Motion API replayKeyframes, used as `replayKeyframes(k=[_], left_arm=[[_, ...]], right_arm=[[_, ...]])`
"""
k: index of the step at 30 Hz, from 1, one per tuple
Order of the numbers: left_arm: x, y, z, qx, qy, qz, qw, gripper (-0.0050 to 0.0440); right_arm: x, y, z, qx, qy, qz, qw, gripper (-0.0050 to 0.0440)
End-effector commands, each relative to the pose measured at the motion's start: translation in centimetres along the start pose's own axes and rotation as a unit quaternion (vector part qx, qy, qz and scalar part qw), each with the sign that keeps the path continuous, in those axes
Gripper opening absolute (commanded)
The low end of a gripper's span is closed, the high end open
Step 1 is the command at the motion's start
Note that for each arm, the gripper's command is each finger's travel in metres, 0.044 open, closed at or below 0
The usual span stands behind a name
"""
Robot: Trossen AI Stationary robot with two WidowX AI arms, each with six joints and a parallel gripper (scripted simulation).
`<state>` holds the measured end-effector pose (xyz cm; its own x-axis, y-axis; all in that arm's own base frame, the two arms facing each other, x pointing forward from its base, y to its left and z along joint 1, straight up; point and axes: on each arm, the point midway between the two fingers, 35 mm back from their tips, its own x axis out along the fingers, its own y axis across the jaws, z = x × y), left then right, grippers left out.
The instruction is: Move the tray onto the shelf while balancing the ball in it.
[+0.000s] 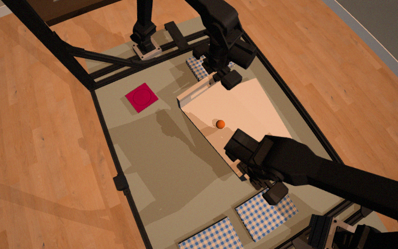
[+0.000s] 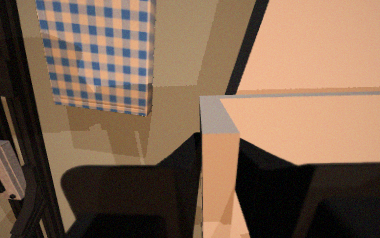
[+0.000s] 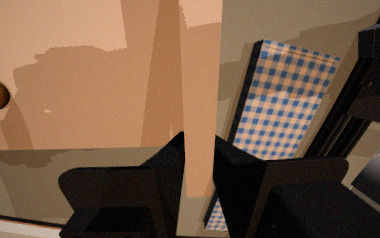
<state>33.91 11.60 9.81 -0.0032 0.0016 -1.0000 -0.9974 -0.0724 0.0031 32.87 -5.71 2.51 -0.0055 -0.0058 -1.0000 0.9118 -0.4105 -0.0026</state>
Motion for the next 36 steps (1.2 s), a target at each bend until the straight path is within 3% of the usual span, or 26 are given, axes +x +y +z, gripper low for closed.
replayKeyframes(k=[1,36], left_arm=[[-0.2,-0.1,0.2,0.001,0.003,-0.002,1.0,0.002],[-0.2,-0.4,1.3,0.001,0.002,-0.002,1.0,0.002]], right_arm=[[-0.4,-0.1,0.2,0.001,0.006,0.001,1.0,0.002],[-0.3,-0.4,1.3,0.001,0.004,0.001,1.0,0.002]])
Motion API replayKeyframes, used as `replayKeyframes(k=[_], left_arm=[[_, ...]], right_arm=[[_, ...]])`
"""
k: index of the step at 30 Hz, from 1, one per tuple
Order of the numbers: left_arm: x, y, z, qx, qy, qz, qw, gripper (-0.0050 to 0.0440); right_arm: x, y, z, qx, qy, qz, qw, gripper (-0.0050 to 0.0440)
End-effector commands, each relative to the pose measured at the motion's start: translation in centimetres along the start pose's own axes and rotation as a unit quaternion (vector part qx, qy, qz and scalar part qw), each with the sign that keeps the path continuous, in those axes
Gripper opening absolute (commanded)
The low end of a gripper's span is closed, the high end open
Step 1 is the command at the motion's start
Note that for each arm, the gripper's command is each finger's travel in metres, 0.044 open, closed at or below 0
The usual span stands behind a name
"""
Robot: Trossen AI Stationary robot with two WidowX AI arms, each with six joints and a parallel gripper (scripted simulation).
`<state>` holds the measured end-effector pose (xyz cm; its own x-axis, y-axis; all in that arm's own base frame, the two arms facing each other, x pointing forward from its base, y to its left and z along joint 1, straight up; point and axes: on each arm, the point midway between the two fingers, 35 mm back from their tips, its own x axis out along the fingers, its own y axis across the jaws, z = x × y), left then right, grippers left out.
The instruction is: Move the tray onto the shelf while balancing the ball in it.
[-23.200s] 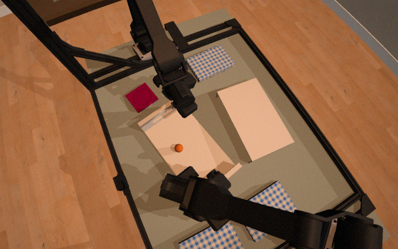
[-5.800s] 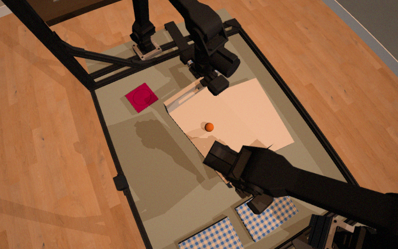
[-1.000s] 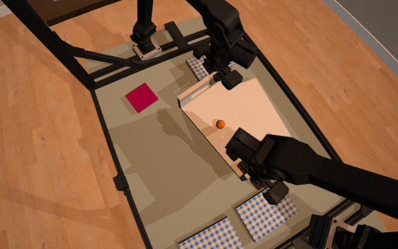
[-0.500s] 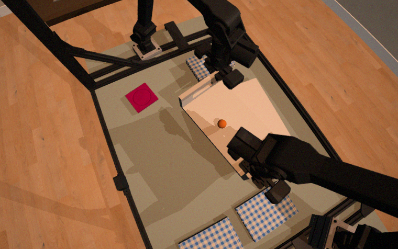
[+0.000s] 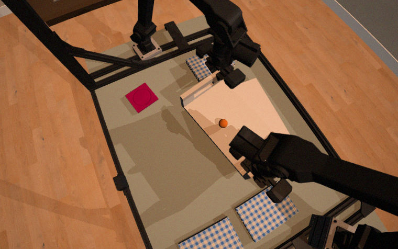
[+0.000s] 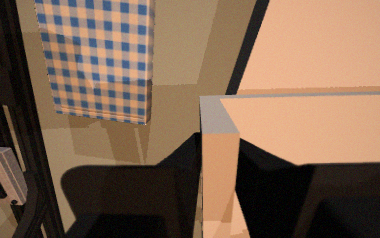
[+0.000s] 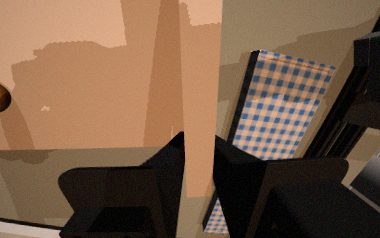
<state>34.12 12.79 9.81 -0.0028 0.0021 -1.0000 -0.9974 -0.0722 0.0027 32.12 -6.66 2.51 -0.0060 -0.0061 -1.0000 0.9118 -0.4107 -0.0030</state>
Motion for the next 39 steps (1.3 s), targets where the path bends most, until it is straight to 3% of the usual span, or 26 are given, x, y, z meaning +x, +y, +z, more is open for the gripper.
replayKeyframes(k=[1,4,10,21,27,39], left_arm=[[-0.2,-0.1,0.1,0.001,0.002,-0.002,1.0,0.002],[-0.1,-0.2,0.4,0.001,0.018,0.001,1.0,0.002],[-0.3,-0.2,0.5,0.001,-0.01,-0.004,1.0,0.002],[-0.1,-0.3,0.9,0.001,0.016,0.001,1.0,0.002],[-0.3,-0.3,1.0,0.001,-0.011,-0.004,1.0,0.002],[-0.1,-0.4,1.5,0.001,0.015,0.0,1.0,0.002]], right_arm=[[-0.4,-0.1,0.1,0.001,0.005,0.001,1.0,0.002],[-0.5,-0.2,0.4,0.001,0.021,0.004,1.0,0.002],[-0.2,-0.2,0.5,0.001,-0.007,-0.001,1.0,0.002],[-0.4,-0.3,0.9,0.001,0.019,0.004,1.0,0.002],[-0.2,-0.3,1.0,0.001,-0.009,-0.001,1.0,0.002],[-0.5,-0.4,1.5,0.001,0.018,0.003,1.0,0.002]])
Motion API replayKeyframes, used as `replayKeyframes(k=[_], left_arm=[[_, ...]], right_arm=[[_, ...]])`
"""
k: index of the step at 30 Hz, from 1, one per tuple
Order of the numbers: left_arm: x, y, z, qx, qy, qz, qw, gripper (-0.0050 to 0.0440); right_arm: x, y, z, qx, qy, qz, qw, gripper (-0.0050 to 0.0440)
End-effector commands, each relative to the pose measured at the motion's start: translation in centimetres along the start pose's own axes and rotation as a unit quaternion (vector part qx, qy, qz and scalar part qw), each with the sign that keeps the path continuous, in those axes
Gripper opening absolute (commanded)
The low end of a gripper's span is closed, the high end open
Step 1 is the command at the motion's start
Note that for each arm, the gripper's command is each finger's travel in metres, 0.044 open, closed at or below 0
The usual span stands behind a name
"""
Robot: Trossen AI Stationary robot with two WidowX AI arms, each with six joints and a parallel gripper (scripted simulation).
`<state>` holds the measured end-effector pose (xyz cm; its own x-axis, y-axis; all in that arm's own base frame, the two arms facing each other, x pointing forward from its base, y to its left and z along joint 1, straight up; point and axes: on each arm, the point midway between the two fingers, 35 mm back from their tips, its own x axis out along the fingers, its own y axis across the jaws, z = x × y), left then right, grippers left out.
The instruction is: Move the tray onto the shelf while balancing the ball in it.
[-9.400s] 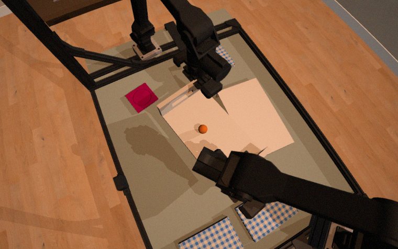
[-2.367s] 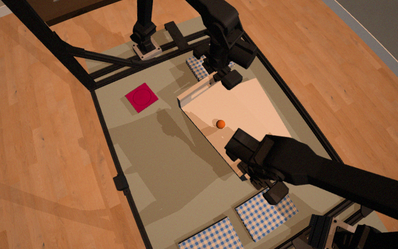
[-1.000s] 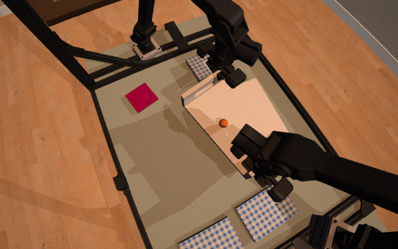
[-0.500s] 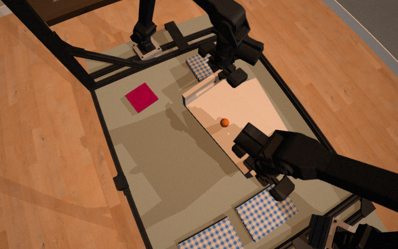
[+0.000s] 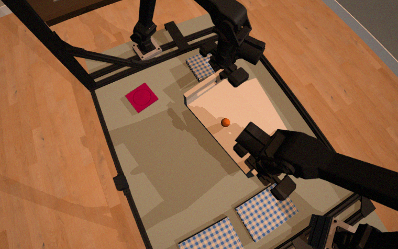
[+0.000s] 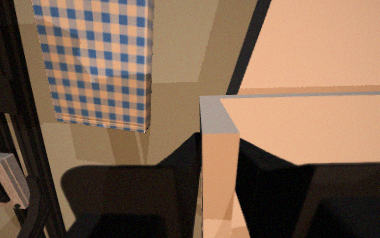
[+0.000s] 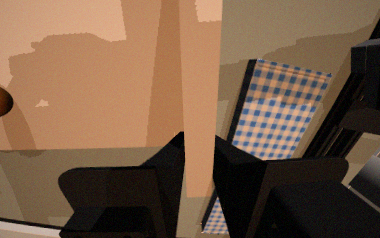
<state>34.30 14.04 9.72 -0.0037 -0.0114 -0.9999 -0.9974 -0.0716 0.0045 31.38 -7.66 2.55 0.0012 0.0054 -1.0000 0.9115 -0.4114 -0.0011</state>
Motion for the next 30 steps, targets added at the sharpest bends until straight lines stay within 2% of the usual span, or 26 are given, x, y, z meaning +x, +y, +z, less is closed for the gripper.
replayKeyframes(k=[1,5,13,16,22,30], left_arm=[[-0.19,-0.15,0.32,0.001,0.004,-0.003,1.0,0.002],[-0.43,-0.21,0.39,0.001,-0.018,-0.005,1.0,0.002],[-0.38,-0.25,0.55,0.001,-0.008,-0.002,1.0,0.002],[-0.19,-0.29,0.83,0.001,0.011,0.0,1.0,0.002],[-0.43,-0.34,0.95,0.001,-0.018,-0.005,1.0,0.002],[-0.4,-0.39,1.11,0.001,-0.009,-0.002,1.0,0.002]], right_arm=[[-0.45,-0.15,0.33,0.001,0.007,0.0,1.0,0.002],[-0.2,-0.21,0.41,0.001,-0.015,-0.002,1.0,0.002],[-0.26,-0.25,0.57,0.001,-0.005,0.001,1.0,0.002],[-0.45,-0.29,0.84,0.001,0.014,0.003,1.0,0.002],[-0.21,-0.34,0.97,0.001,-0.015,-0.002,1.0,0.002],[-0.25,-0.38,1.12,0.001,-0.007,0.0,1.0,0.002]])
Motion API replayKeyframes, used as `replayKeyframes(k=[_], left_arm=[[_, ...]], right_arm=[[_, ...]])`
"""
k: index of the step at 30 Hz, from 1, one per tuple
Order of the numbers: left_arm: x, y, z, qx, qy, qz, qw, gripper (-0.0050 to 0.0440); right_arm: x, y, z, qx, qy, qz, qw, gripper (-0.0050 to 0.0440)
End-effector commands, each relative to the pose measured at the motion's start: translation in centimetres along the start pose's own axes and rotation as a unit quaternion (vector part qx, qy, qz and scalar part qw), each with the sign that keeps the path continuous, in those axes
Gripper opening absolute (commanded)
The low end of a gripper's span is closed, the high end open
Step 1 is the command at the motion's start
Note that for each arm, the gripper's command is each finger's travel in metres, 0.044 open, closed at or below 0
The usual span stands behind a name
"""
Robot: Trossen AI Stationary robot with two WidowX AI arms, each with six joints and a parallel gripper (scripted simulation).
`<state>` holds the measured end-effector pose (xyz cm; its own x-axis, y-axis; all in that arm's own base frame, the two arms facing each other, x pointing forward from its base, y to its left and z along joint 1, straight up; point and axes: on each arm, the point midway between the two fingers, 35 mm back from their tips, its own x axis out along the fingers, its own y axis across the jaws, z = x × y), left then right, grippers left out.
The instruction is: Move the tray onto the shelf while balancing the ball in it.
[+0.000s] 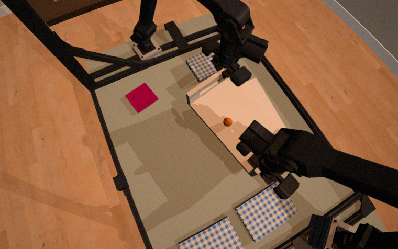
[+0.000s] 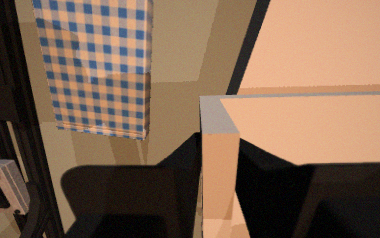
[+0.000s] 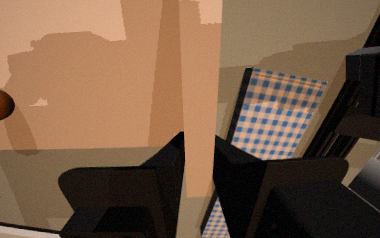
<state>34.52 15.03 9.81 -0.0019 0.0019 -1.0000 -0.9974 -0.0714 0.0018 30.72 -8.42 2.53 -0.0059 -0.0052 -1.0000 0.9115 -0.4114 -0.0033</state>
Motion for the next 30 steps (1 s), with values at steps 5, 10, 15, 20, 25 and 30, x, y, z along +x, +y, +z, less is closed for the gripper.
replayKeyframes(k=[5,10,15,20,25,30], left_arm=[[-0.1,-0.1,0.5,0.001,0.012,-0.002,1.0,0.002],[-0.3,-0.2,0.6,0.001,-0.01,-0.003,1.0,0.002],[-0.3,-0.2,0.7,0.001,-0.003,-0.001,1.0,0.002],[-0.1,-0.3,1.0,0.001,0.016,0.001,1.0,0.002],[-0.2,-0.3,1.2,0.001,-0.004,-0.006,1.0,0.002],[-0.4,-0.4,1.3,0.001,-0.003,0.001,1.0,0.002]], right_arm=[[-0.5,-0.1,0.5,0.001,0.015,0.001,1.0,0.002],[-0.2,-0.2,0.6,0.001,-0.007,0.0,1.0,0.002],[-0.2,-0.2,0.7,0.001,-0.001,0.002,1.0,0.002],[-0.4,-0.3,1.0,0.001,0.019,0.004,1.0,0.002],[-0.4,-0.3,1.2,0.001,-0.001,-0.003,1.0,0.002],[-0.2,-0.4,1.3,0.001,-0.001,0.003,1.0,0.002]])
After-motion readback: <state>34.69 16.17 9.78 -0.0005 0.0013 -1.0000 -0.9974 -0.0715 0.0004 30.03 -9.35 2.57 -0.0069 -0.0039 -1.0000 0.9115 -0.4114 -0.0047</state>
